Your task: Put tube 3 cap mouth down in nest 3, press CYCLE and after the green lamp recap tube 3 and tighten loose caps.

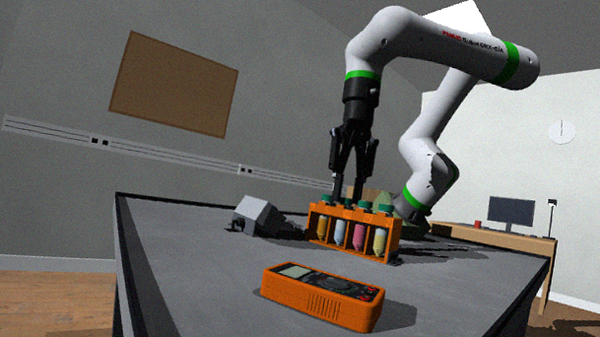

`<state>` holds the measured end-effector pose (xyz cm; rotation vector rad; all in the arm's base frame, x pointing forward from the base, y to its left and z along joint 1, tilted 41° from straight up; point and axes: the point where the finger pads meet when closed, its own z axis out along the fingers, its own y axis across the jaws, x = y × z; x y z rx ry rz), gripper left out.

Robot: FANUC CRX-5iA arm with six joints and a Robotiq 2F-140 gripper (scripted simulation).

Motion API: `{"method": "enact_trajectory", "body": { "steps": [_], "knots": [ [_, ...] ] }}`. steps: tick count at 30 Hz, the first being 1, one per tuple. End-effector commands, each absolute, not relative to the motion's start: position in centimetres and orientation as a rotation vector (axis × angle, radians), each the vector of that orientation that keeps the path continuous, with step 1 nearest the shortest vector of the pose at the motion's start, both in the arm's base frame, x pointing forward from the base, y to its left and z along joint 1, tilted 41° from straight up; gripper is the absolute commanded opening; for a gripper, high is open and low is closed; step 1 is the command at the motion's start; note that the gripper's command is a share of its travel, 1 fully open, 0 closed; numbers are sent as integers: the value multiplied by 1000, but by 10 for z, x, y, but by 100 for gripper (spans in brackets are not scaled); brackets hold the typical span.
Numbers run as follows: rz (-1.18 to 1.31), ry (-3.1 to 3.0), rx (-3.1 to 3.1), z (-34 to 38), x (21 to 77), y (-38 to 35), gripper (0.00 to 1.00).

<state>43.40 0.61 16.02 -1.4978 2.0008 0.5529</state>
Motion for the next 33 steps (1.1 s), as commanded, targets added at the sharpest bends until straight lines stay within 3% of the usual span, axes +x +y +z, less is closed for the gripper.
{"method": "enact_trajectory", "body": {
  "steps": [1,28,33],
  "knots": [
    [551,2002,-1498,160,434,6,41],
    [551,2002,-1498,195,425,-23,41],
    [410,1698,-1783,216,416,4,41]
  ]
}}
